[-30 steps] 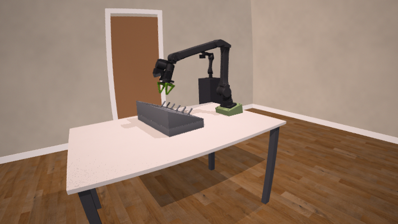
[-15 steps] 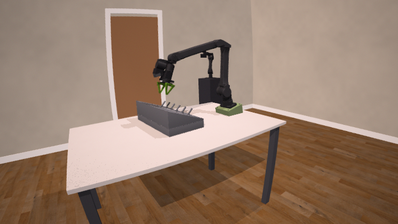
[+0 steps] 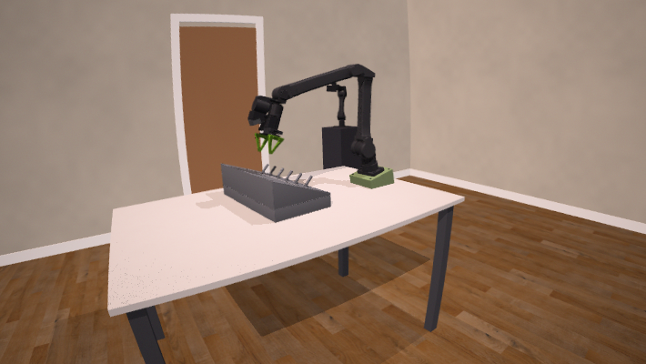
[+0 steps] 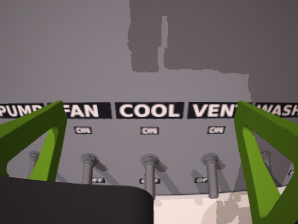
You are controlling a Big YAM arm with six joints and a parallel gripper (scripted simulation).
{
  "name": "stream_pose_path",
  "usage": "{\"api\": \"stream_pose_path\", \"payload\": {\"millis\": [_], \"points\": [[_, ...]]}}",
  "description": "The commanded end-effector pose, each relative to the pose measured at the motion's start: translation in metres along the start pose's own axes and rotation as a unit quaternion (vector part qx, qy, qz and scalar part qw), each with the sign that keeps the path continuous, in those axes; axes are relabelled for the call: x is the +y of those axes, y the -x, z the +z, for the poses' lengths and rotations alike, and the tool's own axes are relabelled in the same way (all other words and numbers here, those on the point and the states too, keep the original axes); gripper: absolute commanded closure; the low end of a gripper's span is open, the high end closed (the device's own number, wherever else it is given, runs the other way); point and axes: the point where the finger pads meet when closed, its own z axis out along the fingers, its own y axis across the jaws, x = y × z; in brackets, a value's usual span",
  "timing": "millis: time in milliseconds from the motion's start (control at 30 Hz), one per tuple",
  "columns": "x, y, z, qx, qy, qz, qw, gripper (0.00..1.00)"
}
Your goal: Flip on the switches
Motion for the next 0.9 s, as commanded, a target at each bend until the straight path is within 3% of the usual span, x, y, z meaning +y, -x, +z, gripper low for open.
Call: {"api": "stream_pose_path", "payload": {"millis": [0,567,867], "points": [[0.001,0.025,-0.014,-0.02,0.0,-0.01,1.0,0.0],[0.0,0.025,-0.014,-0.02,0.0,-0.01,1.0,0.0],[-0.02,0.028,-0.018,-0.024,-0.005,-0.005,1.0,0.0]]}}
